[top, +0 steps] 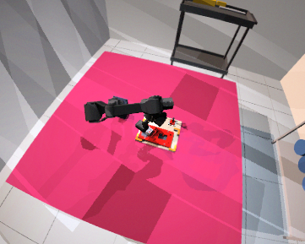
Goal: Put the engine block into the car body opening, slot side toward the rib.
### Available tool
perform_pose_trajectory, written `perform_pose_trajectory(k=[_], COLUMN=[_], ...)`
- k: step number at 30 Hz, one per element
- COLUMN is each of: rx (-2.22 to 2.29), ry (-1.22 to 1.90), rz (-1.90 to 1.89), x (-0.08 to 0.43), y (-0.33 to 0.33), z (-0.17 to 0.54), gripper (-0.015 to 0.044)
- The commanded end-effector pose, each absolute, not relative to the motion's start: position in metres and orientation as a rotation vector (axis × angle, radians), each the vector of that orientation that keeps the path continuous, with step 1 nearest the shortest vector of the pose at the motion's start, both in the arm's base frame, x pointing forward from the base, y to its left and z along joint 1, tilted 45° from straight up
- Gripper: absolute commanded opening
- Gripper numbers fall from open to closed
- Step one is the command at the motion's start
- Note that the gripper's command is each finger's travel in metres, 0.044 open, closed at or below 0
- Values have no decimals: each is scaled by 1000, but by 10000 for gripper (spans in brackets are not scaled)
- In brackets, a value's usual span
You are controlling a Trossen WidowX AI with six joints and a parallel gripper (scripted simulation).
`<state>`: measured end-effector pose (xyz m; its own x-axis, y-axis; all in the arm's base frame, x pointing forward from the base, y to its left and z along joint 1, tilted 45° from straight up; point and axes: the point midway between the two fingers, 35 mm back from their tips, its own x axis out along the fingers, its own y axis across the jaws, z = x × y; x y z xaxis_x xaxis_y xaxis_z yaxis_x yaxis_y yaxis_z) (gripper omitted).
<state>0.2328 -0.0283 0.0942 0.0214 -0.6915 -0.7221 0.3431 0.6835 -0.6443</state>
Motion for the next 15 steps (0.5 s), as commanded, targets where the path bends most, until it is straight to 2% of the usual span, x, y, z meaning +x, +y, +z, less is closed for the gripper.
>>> perform_pose_trajectory(k=[1,15], rx=[-334,-334], ry=[1327,1327], rz=[-835,-835], x=[230,231], y=[-43,-61], z=[82,66], gripper=[440,440])
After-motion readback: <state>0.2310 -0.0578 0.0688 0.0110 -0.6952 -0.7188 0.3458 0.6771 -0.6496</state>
